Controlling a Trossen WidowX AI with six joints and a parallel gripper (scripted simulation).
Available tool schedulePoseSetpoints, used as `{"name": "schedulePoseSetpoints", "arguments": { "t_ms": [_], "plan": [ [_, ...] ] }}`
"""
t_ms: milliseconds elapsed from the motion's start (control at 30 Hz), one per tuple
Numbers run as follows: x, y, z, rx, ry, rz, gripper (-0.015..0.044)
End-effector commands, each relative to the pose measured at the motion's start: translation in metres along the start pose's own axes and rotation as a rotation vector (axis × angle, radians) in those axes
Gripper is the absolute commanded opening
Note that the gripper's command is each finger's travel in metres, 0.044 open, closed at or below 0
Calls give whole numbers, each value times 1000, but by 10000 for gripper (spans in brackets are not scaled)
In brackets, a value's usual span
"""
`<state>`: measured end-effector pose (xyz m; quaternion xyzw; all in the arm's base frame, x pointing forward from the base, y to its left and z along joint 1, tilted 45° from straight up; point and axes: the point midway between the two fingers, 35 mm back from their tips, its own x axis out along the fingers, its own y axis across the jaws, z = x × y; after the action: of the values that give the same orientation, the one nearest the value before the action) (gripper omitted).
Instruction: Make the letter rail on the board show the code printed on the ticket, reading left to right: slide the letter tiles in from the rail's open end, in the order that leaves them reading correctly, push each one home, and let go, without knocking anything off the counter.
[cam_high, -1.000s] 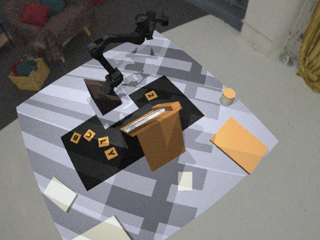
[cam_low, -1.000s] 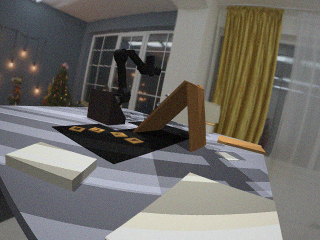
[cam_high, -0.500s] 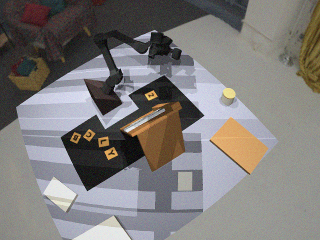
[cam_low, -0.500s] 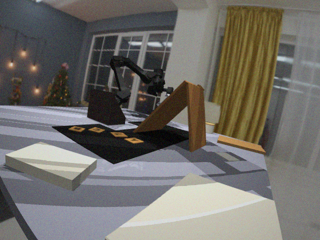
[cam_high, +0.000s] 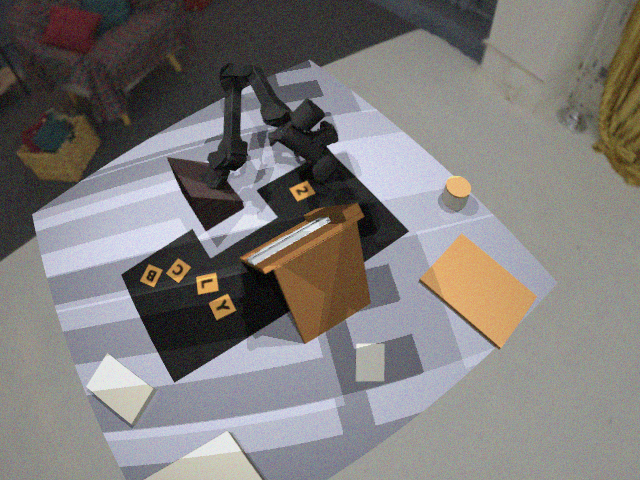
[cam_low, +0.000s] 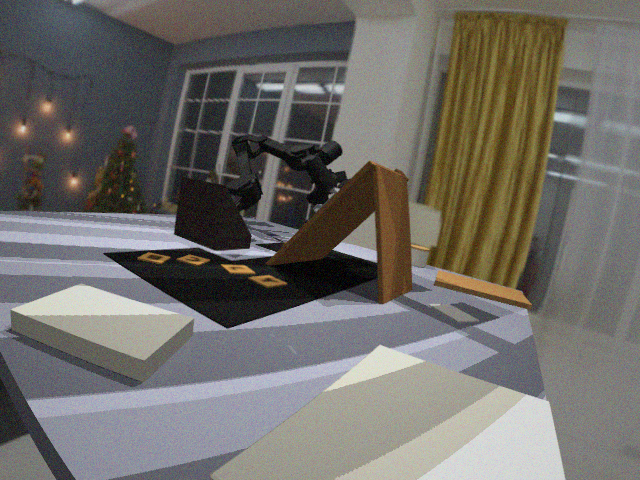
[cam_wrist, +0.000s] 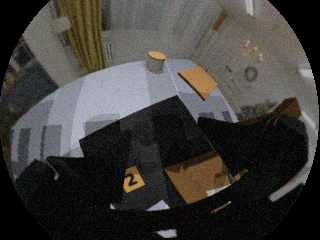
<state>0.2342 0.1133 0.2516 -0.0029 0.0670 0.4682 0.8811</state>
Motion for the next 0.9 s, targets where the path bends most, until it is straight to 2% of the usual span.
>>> {"name": "schedulePoseSetpoints", "arguments": {
  "t_ms": [0, 267, 567, 867],
  "plan": [
    [-25, -39, -42, 144, 66, -140, 440],
    [-89, -78, -110, 447, 82, -401, 440],
    [-153, -77, -166, 788, -63, -660, 440],
    [-157, -76, -169, 811, -81, -678, 440]
  ]
}}
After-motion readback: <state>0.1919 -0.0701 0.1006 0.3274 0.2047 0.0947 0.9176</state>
